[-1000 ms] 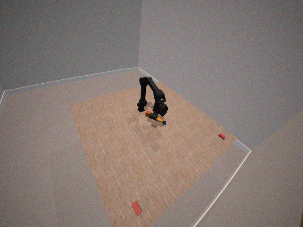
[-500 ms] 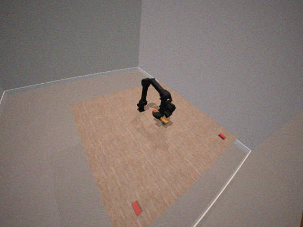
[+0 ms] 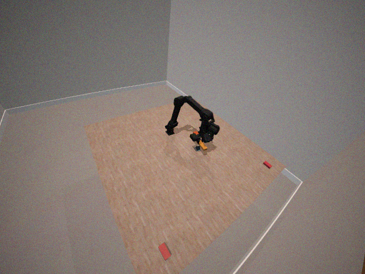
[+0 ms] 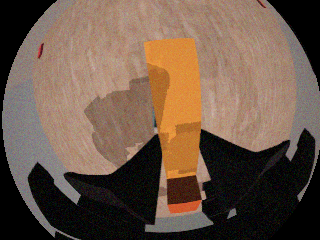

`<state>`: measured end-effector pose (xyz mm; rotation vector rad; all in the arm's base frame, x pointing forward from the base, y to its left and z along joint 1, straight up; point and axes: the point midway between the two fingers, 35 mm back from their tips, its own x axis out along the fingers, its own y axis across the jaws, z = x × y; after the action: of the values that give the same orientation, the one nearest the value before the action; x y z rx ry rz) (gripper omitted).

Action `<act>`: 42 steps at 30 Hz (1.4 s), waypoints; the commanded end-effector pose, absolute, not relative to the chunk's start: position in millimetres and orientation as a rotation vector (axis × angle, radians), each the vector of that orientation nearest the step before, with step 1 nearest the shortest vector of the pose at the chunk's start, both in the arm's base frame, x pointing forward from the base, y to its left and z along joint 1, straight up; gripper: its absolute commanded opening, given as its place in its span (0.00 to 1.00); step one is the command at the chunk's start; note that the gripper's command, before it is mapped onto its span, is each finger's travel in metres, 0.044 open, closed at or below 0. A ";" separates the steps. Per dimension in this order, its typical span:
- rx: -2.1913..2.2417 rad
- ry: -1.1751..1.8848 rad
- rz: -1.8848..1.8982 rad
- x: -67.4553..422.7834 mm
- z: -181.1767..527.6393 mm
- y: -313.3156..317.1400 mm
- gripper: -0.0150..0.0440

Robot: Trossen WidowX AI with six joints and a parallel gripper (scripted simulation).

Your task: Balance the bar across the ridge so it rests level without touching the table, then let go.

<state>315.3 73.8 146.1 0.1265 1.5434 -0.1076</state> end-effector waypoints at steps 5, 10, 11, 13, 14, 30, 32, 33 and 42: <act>0.234 1.535 -0.218 322.1 143.3 89.7 0.25; 0.235 1.535 -0.218 323.1 136.2 90.8 0.25; 0.235 1.535 -0.218 323.4 134.6 91.1 0.25; 0.235 1.535 -0.219 323.7 131.6 91.2 0.25; 0.235 1.535 -0.219 323.7 130.0 90.9 0.25; 0.238 1.535 -0.222 322.5 104.8 86.7 0.25; 0.238 1.535 -0.222 322.2 102.0 86.1 0.25; 0.238 1.535 -0.222 322.1 101.3 85.9 0.25; 0.238 1.535 -0.222 322.1 101.6 85.6 0.25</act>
<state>321.7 86.4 101.8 0.2416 1.5372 -0.2215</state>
